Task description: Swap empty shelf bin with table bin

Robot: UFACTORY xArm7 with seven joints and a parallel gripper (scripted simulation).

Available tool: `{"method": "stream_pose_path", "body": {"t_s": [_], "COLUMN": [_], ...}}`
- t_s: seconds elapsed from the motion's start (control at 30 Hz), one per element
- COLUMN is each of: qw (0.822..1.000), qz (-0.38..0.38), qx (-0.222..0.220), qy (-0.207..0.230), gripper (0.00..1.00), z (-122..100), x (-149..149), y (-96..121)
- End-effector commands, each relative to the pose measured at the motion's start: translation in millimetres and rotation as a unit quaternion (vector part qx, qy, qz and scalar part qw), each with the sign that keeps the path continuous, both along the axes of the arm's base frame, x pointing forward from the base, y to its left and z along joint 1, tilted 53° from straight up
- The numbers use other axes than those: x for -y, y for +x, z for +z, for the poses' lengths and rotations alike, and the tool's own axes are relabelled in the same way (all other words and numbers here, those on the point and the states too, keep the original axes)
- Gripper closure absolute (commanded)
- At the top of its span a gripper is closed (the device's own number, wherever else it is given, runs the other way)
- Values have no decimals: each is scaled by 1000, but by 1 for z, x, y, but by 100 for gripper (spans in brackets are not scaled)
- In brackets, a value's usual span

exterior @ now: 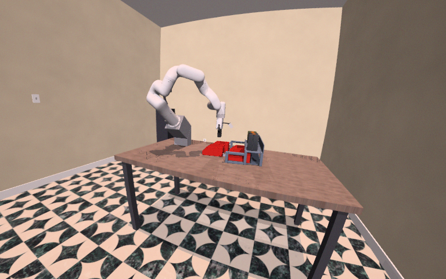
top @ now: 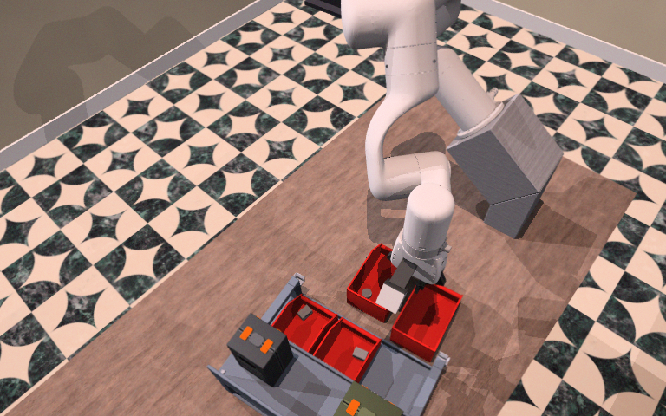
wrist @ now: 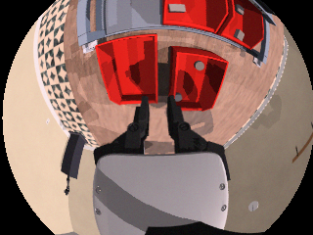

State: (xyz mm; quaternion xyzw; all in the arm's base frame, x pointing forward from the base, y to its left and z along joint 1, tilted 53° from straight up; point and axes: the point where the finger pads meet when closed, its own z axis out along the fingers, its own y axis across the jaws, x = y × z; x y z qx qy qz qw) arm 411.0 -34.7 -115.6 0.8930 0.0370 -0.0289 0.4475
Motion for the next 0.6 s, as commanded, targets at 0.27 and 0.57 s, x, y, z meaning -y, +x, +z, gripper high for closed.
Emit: {"method": "stream_pose_path", "body": {"t_s": [0.27, 0.57], "qw": [1000, 1000], "qz": [2, 2], "qx": [1, 1], "qy": [2, 2], "gripper": [74, 74], "z": [-12, -21], "x": [14, 25], "y": [2, 2]}}
